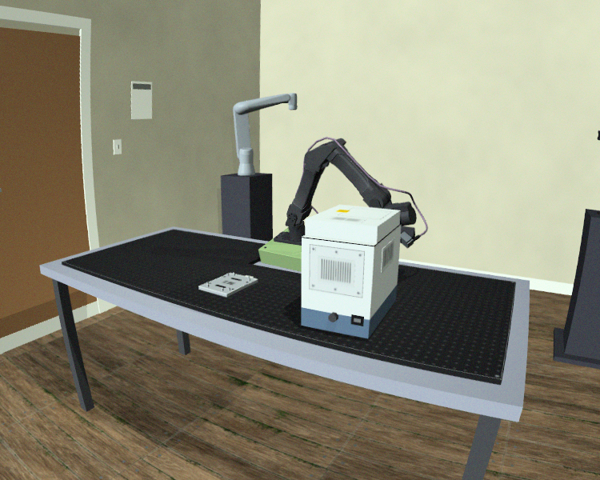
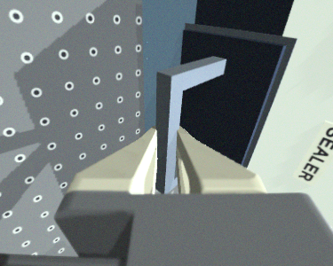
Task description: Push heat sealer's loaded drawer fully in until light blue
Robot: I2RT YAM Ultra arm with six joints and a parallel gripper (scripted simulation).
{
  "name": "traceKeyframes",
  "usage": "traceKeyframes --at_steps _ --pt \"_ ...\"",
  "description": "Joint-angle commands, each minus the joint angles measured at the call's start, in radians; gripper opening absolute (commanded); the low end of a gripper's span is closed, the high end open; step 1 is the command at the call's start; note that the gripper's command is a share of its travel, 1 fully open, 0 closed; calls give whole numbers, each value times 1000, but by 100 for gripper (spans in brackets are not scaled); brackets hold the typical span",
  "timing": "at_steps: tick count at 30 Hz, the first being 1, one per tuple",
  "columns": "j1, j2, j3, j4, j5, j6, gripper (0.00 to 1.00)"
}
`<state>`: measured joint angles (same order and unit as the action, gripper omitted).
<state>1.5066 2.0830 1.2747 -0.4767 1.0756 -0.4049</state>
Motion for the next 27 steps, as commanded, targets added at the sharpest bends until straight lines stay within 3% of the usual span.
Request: traceKeyframes --at_steps 1,27 --pt "-62 -14 8 89 35 -61 0" --pt "-7 25 33 22 49 43 0"
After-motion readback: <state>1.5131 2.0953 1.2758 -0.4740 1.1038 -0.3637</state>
